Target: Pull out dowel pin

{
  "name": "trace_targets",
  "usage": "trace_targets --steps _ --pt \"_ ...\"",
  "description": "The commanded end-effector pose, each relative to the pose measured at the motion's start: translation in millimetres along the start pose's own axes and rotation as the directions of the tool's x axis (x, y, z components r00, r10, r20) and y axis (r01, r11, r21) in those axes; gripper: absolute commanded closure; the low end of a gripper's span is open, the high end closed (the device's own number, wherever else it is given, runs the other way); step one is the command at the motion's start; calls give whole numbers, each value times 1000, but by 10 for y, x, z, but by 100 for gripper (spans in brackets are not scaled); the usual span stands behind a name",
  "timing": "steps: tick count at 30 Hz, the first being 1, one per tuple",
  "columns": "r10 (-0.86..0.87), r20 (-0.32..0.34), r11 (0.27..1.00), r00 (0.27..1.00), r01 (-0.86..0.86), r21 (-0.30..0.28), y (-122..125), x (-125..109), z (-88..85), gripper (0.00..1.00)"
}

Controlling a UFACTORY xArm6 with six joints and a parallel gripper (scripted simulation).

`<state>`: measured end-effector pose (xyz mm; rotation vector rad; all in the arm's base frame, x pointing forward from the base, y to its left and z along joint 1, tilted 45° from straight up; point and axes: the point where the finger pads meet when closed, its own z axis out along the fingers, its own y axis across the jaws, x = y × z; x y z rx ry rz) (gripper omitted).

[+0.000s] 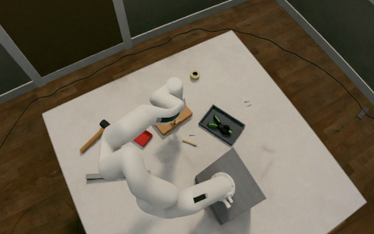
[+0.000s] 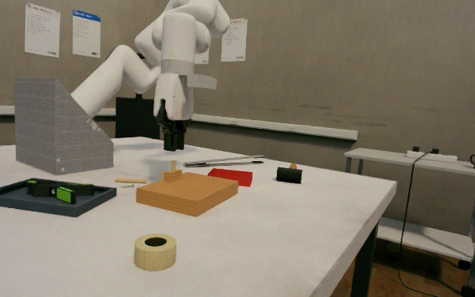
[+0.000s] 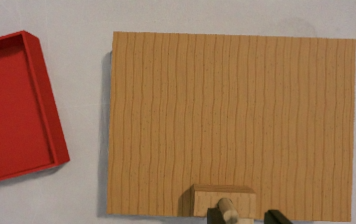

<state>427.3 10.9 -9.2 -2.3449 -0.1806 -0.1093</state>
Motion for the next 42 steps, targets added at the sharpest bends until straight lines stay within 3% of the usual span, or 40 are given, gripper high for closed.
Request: trace_targets --steps 1,24,33,42 --pt "-14 -3 1000 1000 14 -2 12 7 -12 72" --pt "-253 -1 968 968 253 -6 162 -65 -8 72" --pt "-391 1 920 920 391 -8 251 -111 -4 72" --pt "-595 5 804 804 595 -10 392 -190 3 72"
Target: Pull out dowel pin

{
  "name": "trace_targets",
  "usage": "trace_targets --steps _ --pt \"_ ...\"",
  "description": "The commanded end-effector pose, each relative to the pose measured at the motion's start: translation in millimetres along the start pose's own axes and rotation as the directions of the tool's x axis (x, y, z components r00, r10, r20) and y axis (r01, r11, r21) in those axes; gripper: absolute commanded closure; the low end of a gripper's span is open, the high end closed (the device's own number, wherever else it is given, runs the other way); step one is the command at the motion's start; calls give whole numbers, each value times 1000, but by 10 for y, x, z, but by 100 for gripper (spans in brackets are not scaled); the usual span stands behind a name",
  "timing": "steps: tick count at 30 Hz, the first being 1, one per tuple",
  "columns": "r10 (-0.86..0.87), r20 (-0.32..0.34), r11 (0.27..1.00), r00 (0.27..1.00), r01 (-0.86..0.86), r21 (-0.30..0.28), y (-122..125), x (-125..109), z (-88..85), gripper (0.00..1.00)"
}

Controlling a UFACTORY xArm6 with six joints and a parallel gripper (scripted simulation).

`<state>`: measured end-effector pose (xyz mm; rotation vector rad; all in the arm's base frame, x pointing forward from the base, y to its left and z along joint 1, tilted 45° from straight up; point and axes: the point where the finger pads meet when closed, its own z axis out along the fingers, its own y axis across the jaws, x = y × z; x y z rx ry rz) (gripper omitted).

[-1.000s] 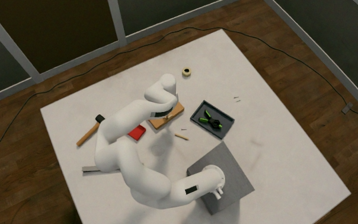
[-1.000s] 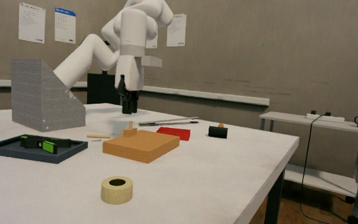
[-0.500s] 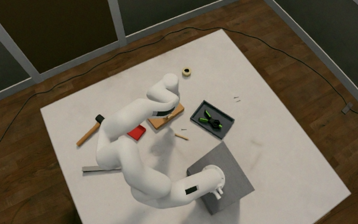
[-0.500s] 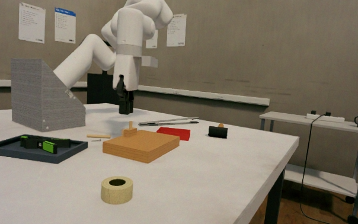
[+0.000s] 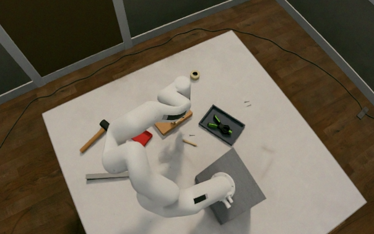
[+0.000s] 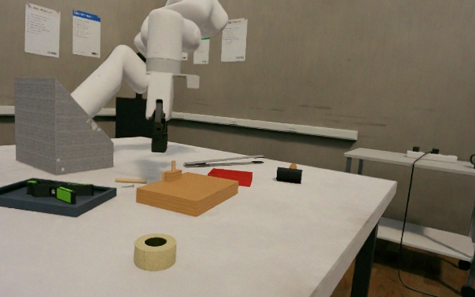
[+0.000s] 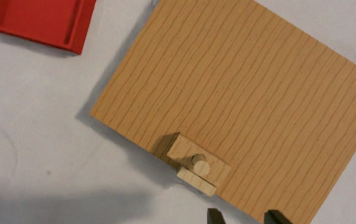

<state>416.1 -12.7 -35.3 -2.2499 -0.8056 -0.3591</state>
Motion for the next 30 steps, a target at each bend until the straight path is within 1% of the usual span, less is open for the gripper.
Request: trace_targets --steps 1,5,7,13,17,22,24,30 --pt "-133 -5 991 991 133 -6 54 -69 -7 72" --pt "-253 -4 968 968 253 -7 93 -141 -2 72" --pt "-253 -4 968 968 253 -7 93 -141 -2 72" --pt "-437 -1 899 899 437 -8 153 -260 9 72" --pt "-558 2 830 830 558 -8 194 -344 17 72" --pt "-699 4 715 715 699 -8 243 -455 28 72" --pt "-699 4 715 715 699 -8 243 -455 28 72" --pt "-840 6 542 542 840 -6 299 -592 44 72"
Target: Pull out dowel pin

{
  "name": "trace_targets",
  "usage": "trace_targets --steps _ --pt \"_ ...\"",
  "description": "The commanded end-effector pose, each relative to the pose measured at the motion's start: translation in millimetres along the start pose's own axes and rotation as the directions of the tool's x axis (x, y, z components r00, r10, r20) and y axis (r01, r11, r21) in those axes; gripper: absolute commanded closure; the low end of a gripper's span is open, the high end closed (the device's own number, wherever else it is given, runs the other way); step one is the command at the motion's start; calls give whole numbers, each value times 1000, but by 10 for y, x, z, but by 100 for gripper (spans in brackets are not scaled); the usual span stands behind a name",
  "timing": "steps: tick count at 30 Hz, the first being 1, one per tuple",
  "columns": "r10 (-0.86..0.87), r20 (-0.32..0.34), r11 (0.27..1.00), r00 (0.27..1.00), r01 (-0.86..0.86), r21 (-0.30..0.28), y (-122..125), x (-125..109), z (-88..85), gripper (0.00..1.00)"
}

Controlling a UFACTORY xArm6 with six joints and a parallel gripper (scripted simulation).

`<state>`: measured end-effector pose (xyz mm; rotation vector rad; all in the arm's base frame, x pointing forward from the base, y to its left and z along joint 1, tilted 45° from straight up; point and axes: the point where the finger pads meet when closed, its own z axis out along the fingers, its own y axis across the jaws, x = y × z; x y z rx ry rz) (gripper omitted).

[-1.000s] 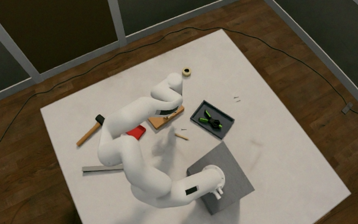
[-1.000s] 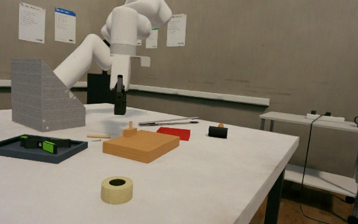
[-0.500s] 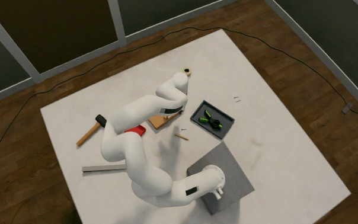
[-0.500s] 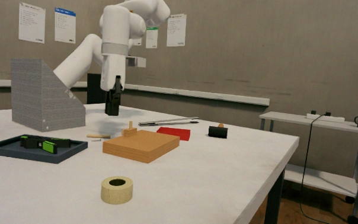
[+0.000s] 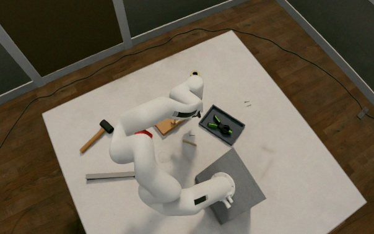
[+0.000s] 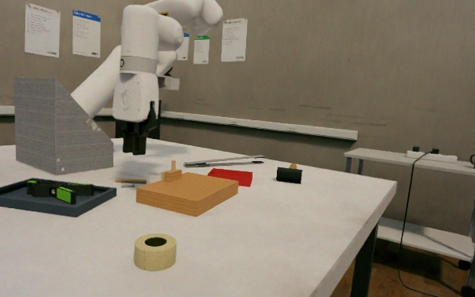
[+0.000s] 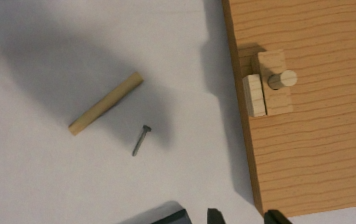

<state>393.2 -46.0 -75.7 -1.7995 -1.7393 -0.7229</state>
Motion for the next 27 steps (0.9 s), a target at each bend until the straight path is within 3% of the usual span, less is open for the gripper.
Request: trace_targets --steps 1,9,11,26,27 --pt "-188 -1 982 982 188 -13 -41 -111 1 72" --pt "-473 3 881 881 473 -12 -137 -285 29 72" --pt "-473 3 881 881 473 -12 -137 -285 29 72" --pt "-860 7 510 510 860 -10 -326 -577 89 72" --pt "-860 7 510 510 860 -10 -326 -577 89 72"
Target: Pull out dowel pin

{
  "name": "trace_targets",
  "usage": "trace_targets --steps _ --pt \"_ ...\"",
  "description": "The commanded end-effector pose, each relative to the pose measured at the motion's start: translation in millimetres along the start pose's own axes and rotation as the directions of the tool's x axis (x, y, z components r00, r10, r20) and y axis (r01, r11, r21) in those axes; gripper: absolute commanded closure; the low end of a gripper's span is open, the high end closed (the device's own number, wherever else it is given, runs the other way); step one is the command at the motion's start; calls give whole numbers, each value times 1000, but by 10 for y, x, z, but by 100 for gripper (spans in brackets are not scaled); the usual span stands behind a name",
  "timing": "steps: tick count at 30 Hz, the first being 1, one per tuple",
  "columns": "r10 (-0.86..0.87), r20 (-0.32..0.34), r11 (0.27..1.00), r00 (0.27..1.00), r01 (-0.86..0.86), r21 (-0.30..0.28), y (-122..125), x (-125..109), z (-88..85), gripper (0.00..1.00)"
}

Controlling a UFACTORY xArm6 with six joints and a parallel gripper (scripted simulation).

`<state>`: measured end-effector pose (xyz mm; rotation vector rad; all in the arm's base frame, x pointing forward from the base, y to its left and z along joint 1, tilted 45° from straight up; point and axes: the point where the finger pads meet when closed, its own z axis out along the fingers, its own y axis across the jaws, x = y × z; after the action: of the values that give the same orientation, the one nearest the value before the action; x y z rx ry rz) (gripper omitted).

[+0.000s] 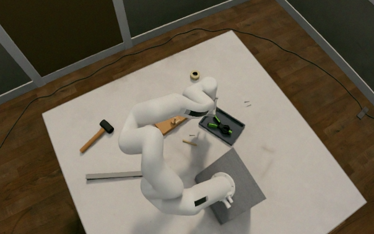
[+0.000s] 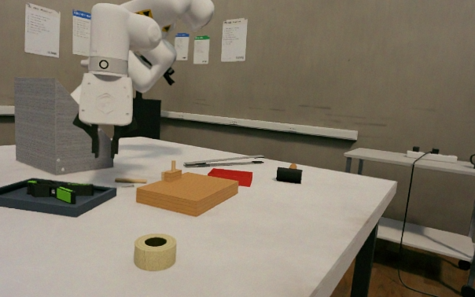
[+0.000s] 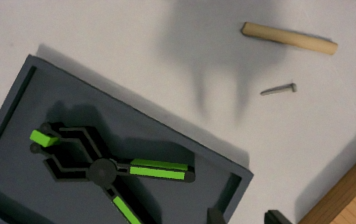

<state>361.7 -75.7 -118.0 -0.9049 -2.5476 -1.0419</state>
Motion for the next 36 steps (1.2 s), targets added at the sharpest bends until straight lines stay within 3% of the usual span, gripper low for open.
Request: trace_targets --steps 1,16,18,33,36 --pt "-116 13 993 993 116 -13 -63 -18 -1 72" --pt "-540 16 842 842 540 -10 -346 -18 60 72" --pt "-540 16 842 842 540 -10 -346 -18 60 72" --pt "-775 18 631 631 775 -8 -540 -6 109 72" --pt "-785 19 619 619 785 -8 -549 -5 111 72"
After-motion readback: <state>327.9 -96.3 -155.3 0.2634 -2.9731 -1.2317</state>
